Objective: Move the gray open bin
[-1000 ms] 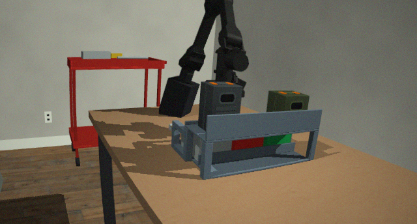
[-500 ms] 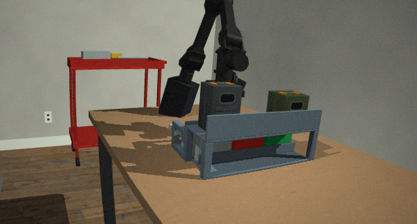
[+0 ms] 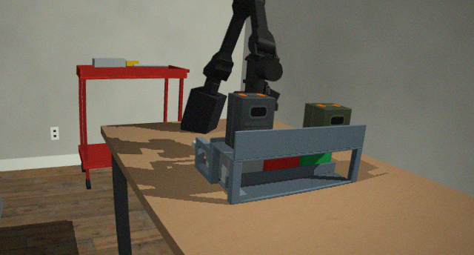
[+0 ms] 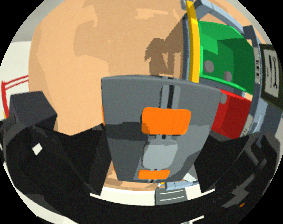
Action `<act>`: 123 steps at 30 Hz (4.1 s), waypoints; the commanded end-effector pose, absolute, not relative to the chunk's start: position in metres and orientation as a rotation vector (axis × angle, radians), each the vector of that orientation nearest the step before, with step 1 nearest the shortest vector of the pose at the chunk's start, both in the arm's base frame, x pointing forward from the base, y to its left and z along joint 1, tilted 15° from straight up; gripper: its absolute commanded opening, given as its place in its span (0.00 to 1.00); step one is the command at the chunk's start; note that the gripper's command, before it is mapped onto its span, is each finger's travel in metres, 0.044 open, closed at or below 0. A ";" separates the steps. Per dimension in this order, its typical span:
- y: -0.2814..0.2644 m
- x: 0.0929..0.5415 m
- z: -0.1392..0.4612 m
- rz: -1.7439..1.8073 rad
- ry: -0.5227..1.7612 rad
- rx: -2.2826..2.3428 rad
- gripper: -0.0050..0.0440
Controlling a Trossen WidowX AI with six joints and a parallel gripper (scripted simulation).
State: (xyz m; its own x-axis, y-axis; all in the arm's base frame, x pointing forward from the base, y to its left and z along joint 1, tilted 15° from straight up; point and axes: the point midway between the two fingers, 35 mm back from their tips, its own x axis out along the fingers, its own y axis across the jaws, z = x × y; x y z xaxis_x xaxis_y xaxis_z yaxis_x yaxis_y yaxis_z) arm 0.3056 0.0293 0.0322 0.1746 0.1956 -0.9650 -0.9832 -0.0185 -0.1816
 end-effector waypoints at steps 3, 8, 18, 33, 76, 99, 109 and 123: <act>0.029 0.309 0.039 1.172 0.902 -1.182 0.10; 0.029 0.309 0.039 1.172 0.902 -1.182 0.10; 0.029 0.309 0.039 1.172 0.902 -1.182 0.10; 0.027 0.307 0.048 1.168 0.905 -1.179 0.10; 0.024 0.308 0.069 1.162 0.898 -1.184 0.10; 0.023 0.315 0.077 1.161 0.898 -1.185 0.10; 0.023 0.315 0.075 1.160 0.897 -1.185 0.10; 0.024 0.312 0.070 1.169 0.907 -1.179 0.10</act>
State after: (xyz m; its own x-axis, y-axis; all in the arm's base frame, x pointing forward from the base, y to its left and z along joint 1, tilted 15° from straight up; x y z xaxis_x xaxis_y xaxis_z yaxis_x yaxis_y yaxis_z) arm 0.3046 0.0247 0.0574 0.1475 0.1964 -0.9694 -0.9882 -0.0124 -0.1529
